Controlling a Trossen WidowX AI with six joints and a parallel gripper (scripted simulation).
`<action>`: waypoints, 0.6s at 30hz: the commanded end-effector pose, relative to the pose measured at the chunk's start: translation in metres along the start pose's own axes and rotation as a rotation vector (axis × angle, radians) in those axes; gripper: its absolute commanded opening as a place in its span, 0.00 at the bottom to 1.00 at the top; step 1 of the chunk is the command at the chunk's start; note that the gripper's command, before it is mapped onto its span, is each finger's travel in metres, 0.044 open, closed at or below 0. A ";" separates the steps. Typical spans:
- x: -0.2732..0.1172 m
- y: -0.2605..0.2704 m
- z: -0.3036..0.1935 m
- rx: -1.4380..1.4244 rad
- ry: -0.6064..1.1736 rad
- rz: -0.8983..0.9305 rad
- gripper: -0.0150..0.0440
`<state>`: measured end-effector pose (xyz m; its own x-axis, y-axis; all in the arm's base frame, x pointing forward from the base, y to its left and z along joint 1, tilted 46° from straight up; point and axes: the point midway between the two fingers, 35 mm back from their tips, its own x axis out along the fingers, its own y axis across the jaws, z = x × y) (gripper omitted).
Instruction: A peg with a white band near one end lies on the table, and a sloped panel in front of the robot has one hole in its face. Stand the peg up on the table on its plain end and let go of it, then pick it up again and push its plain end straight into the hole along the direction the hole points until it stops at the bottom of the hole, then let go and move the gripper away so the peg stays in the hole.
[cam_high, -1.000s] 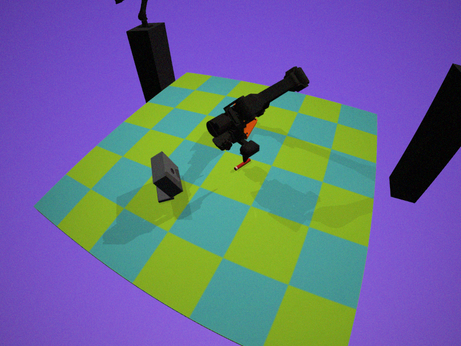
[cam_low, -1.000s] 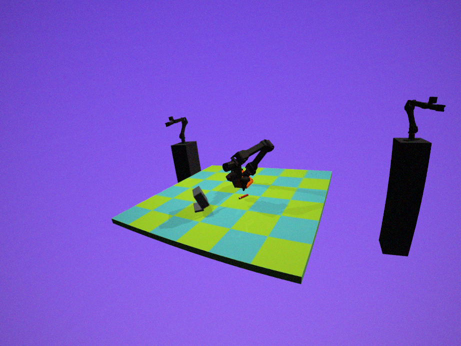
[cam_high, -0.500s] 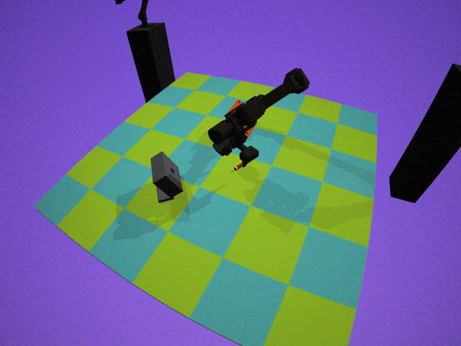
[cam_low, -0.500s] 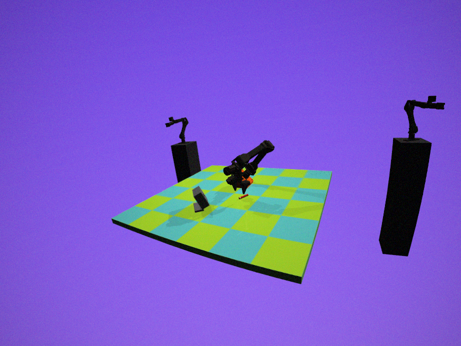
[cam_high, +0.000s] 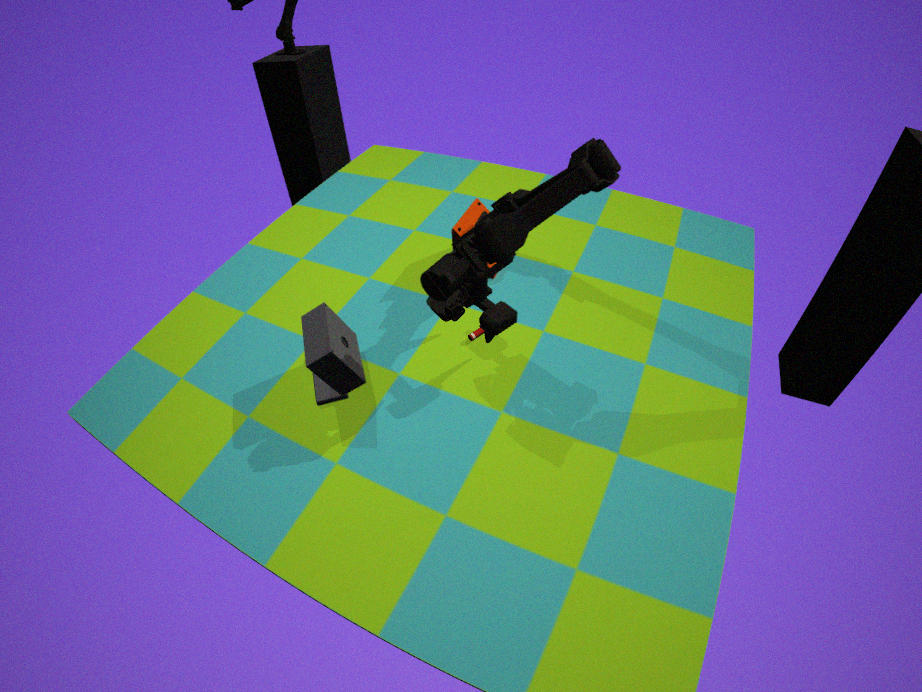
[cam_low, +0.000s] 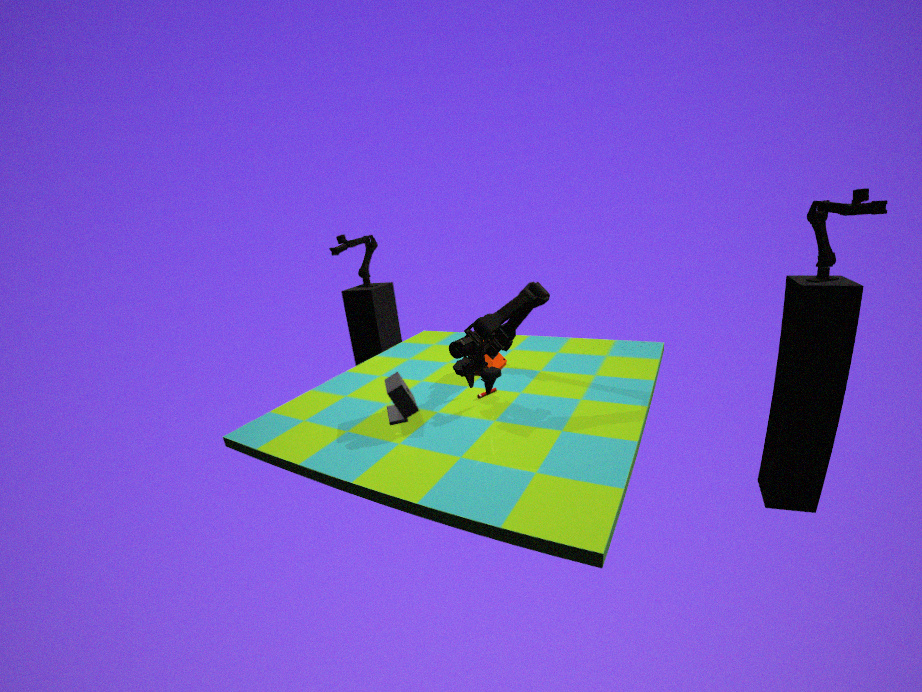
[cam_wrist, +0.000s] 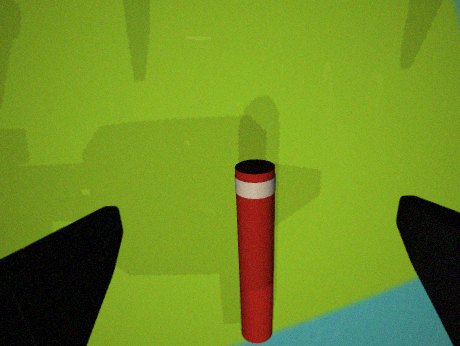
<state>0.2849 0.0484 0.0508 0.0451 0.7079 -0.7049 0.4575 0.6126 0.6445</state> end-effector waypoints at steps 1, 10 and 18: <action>0.006 0.000 -0.001 0.003 0.004 0.005 1.00; 0.020 0.001 -0.003 0.003 0.006 0.007 1.00; 0.021 0.001 -0.003 0.003 0.006 0.007 0.73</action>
<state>0.2828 0.0639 0.0374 0.0417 0.7112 -0.7017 0.4577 0.6107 0.6462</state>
